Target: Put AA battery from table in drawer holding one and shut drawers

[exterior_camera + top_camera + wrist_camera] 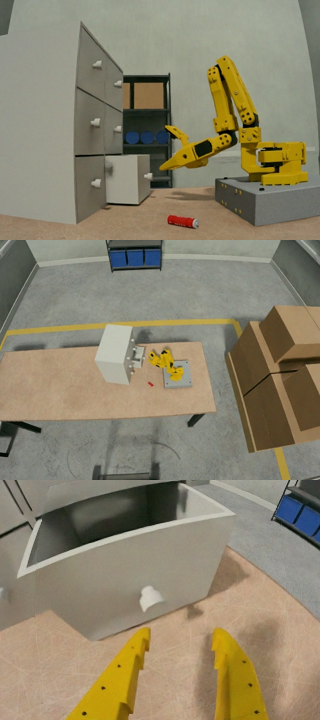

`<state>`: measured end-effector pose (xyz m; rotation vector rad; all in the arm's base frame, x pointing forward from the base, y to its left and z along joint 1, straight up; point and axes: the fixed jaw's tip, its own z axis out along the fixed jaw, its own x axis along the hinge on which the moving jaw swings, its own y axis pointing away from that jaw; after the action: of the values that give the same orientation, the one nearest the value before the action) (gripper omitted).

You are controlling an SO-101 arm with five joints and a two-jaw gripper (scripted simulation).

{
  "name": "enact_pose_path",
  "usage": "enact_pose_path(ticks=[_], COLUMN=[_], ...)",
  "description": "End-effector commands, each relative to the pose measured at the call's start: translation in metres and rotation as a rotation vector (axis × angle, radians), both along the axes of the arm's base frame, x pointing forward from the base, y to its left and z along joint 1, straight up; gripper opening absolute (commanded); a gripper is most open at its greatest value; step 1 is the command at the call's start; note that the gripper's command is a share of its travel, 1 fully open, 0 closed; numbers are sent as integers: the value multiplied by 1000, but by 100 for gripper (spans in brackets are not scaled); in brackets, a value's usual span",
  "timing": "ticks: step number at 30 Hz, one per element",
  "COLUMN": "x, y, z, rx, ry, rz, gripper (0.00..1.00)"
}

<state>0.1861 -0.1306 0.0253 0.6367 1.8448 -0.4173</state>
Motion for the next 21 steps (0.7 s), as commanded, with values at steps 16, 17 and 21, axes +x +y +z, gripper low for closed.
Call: enact_pose_path(ticks=[16,17,21], x=[3,3,3], y=[3,3,3], z=[0,0,0], rx=[-7,-7,-7], ry=[-2,-2,-2], rz=[20,20,20], gripper=[21,21,21])
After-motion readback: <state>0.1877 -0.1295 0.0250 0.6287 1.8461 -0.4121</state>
